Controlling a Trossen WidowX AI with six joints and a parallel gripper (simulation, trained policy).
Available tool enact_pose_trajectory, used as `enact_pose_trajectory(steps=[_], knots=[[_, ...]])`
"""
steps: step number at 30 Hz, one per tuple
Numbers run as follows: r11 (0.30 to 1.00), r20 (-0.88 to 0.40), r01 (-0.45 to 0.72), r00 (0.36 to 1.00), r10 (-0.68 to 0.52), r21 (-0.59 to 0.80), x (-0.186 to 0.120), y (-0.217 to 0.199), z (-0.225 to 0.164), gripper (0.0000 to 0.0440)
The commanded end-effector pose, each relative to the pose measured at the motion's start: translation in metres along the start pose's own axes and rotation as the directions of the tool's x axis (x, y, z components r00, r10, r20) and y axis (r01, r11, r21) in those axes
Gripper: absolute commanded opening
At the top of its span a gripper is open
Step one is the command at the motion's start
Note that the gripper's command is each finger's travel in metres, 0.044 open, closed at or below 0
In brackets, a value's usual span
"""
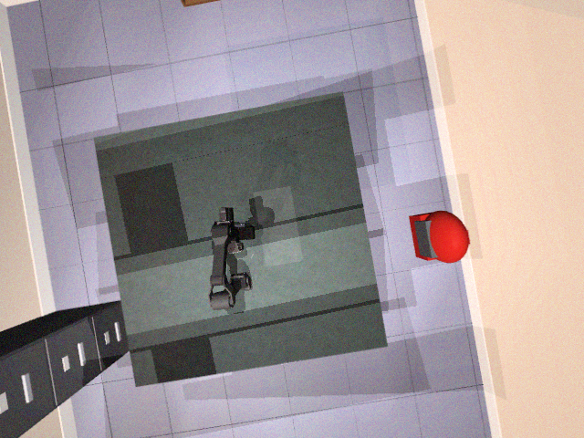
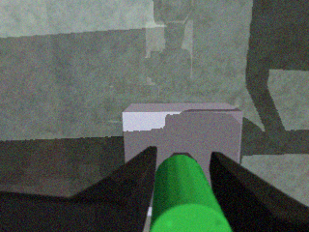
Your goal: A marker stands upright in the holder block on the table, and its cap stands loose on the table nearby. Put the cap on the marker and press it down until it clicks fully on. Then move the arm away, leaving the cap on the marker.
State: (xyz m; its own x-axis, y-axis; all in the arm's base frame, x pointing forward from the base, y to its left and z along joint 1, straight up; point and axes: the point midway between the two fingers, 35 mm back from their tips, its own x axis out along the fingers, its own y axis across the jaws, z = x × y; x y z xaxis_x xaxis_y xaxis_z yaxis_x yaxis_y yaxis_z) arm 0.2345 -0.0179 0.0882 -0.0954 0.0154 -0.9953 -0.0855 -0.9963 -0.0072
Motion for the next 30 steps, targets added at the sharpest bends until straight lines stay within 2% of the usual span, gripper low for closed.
enact_pose_trajectory(steps=[1,6,8,17,30], knots=[[0.999,0.030,-0.050,0.998,0.049,0.010,0.011,0.011,0.006,0.0144],[0.999,0.047,-0.034,0.998,0.034,0.008,0.012,0.008,0.015,0.0184],[1.000,0.048,-0.028,0.998,0.028,0.007,0.010,0.007,0.018,0.0213],[1.000,0.011,-0.016,1.000,0.016,0.005,0.005,0.005,0.025,0.0438],[1.000,-0.120,-0.008,0.993,0.009,0.008,-0.035,0.004,0.020,0.0440]])
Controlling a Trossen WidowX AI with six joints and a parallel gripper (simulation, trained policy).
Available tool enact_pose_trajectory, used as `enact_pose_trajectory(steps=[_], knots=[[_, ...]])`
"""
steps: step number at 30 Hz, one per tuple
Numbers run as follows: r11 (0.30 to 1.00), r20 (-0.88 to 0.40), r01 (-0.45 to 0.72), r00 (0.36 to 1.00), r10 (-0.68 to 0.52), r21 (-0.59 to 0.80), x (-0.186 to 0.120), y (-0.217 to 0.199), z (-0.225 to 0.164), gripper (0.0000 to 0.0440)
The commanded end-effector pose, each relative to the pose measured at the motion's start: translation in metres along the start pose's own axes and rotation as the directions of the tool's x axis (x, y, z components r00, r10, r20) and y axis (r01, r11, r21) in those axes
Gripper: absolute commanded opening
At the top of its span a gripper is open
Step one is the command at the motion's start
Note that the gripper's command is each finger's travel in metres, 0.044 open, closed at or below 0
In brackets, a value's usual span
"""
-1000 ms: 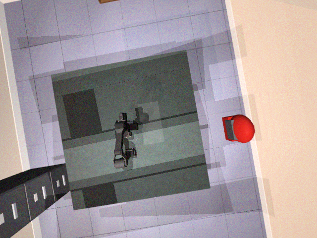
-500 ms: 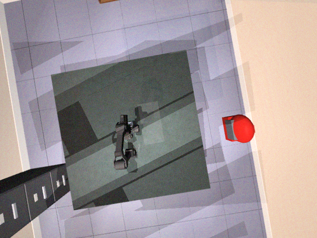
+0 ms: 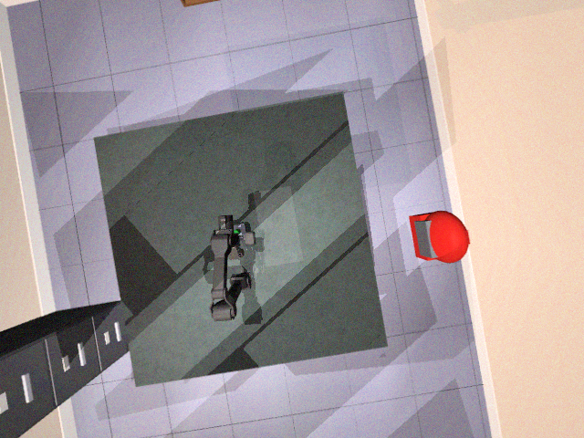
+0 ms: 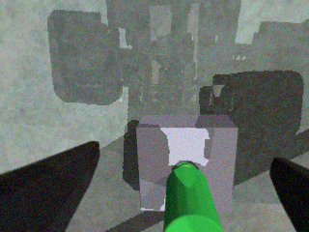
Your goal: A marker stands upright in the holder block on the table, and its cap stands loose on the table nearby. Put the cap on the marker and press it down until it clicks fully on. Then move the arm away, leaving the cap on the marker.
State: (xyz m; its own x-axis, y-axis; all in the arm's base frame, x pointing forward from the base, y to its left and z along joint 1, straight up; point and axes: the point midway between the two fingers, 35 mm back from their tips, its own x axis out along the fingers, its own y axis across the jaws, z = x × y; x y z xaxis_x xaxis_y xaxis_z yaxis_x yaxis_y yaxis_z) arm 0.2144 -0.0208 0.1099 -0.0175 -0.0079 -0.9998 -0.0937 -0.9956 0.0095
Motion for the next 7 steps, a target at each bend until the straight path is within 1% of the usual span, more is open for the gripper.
enact_pose_trajectory(steps=[1,7], knots=[[1.000,-0.046,0.008,0.999,-0.008,-0.001,-0.017,0.000,-0.003,0.0440],[1.000,-0.075,0.008,0.997,-0.007,0.009,-0.033,0.002,0.000,0.0440]])
